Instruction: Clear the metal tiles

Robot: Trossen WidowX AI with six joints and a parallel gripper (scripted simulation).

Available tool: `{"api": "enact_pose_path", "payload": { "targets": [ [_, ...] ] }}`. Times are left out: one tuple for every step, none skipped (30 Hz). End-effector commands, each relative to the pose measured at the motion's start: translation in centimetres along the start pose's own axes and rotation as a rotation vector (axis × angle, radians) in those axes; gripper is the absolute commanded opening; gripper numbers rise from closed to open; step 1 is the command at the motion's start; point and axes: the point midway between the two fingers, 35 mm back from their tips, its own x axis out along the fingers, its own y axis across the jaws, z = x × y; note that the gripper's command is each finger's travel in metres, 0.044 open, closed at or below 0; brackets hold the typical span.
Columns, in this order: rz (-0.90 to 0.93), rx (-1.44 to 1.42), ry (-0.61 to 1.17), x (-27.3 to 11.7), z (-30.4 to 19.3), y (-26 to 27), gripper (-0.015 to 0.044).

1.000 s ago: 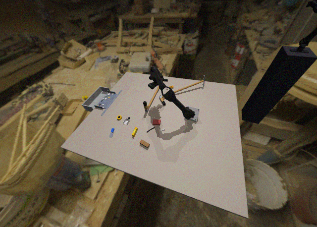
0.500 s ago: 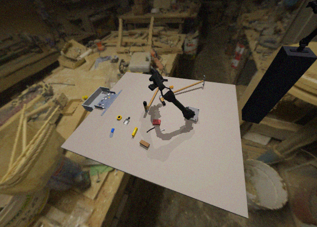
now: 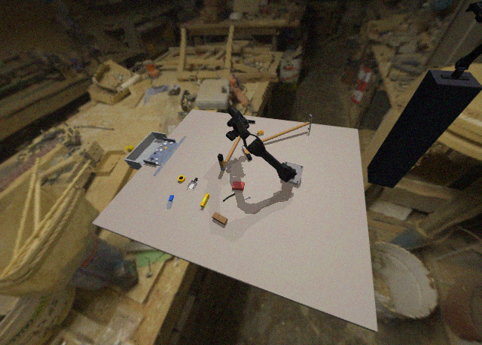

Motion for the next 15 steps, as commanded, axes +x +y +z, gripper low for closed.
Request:
{"api": "enact_pose_path", "payload": {
  "targets": [
    [0.004, 0.005, 0.006, 1.0, -0.6, 0.1, 0.0000],
    [0.004, 0.005, 0.006, 1.2, -0.7, 0.1, 0.0000],
    [0.004, 0.005, 0.006, 1.3, -0.8, 0.1, 0.0000],
    [0.005, 0.005, 0.006, 1.5, -0.8, 0.1, 0.0000],
    [0.005, 0.005, 0.006, 1.7, -0.9, 0.1, 0.0000],
    [0.005, 0.005, 0.006, 1.8, -1.0, 0.1, 0.0000],
    [0.005, 0.006, 0.006, 2.0, -1.1, 0.1, 0.0000],
    [0.005, 0.006, 0.006, 2.2, -1.2, 0.1, 0.0000],
    [0.005, 0.006, 0.006, 2.3, -1.3, 0.1, 0.0000],
    [0.005, 0.006, 0.006, 2.5, -1.4, 0.1, 0.0000],
    [0.006, 0.006, 0.006, 2.6, -1.5, 0.1, 0.0000],
    [0.006, 0.006, 0.006, 2.8, -1.5, 0.1, 0.0000],
    [0.006, 0.006, 0.006, 3.0, -1.6, 0.2, 0.0000],
    [0.006, 0.006, 0.006, 3.1, -1.7, 0.2, 0.0000],
    [0.006, 0.006, 0.006, 3.3, -1.8, 0.2, 0.0000]
  ]
}}
